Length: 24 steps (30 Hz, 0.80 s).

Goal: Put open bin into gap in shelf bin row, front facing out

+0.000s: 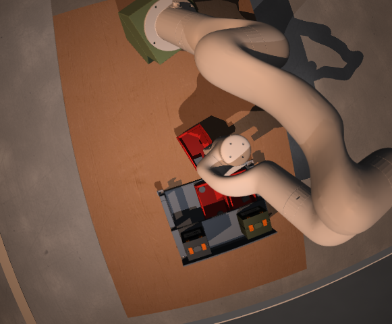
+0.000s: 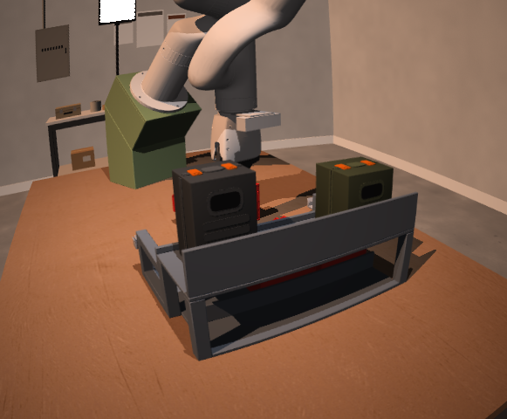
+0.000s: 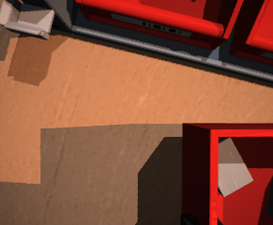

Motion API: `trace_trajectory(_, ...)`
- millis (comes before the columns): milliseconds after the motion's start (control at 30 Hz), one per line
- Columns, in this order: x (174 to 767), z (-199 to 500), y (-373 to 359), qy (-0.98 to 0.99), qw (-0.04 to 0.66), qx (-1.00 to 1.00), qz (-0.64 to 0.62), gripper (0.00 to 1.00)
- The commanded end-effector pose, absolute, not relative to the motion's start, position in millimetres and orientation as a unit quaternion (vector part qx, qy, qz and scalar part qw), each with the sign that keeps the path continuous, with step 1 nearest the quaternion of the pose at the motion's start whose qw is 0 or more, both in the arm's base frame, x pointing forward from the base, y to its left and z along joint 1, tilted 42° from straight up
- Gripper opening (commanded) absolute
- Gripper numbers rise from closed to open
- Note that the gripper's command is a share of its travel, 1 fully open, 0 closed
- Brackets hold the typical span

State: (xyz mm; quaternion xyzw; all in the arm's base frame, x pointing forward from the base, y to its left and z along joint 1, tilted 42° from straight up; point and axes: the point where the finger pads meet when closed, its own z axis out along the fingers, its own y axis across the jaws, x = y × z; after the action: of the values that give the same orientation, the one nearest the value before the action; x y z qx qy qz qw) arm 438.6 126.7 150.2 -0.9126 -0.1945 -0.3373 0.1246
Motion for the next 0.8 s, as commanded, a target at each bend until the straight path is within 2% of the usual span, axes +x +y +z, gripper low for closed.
trace_trajectory(0,438.3,150.9,126.4,-0.194,0.125,-0.913,-0.337,0.00)
trace_trajectory(767,440.7,147.8,127.9,-0.194,0.125,-0.913,-0.337,0.00)
